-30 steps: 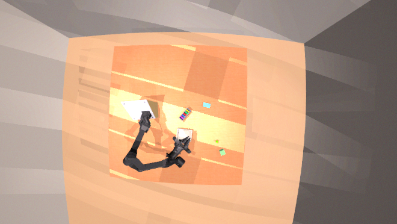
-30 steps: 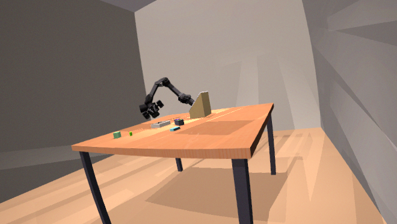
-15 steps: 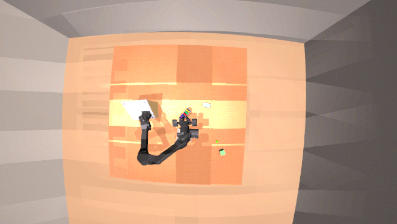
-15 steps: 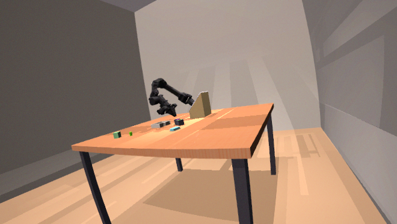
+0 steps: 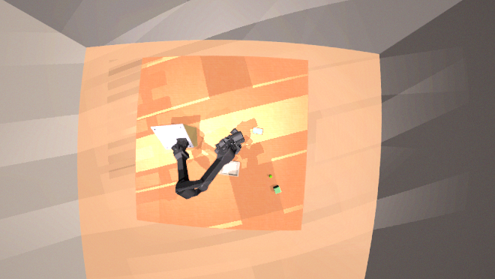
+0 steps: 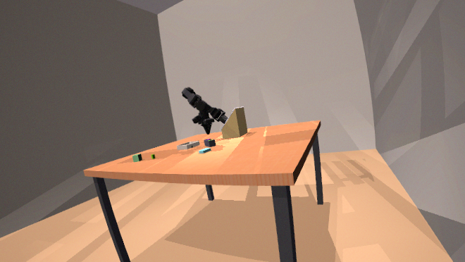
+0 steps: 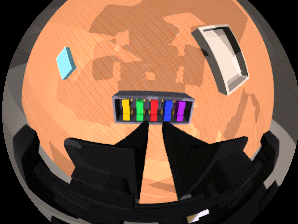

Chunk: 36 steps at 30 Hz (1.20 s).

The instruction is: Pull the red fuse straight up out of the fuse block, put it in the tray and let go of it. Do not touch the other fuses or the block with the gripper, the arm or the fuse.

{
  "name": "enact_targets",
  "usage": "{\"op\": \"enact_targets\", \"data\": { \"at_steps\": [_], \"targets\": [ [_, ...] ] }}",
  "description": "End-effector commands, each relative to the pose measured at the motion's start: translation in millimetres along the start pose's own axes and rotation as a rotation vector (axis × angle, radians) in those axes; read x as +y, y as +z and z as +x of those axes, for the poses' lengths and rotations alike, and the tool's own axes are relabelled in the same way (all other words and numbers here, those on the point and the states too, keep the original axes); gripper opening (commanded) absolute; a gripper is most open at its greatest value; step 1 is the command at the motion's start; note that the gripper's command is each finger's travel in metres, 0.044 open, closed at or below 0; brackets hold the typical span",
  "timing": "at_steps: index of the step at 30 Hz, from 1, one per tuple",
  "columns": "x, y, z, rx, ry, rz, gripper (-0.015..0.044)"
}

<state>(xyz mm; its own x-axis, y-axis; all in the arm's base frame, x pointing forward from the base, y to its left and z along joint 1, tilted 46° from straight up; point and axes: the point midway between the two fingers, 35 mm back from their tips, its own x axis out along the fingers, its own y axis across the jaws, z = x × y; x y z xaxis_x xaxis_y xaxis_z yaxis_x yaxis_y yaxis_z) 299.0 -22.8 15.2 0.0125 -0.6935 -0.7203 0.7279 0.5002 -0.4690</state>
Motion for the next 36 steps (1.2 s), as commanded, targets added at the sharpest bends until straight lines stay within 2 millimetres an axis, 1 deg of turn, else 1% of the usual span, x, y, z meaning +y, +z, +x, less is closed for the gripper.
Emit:
{"op": "enact_targets", "data": {
  "at_steps": [1, 7, 36],
  "targets": [
    [-1, 0, 1, -0.018, -0.015, -0.027, 0.007],
    [-1, 0, 3, -0.018, -0.015, -0.027, 0.007],
    [-1, 1, 31, -0.019, -0.016, -0.027, 0.007]
  ]
}}
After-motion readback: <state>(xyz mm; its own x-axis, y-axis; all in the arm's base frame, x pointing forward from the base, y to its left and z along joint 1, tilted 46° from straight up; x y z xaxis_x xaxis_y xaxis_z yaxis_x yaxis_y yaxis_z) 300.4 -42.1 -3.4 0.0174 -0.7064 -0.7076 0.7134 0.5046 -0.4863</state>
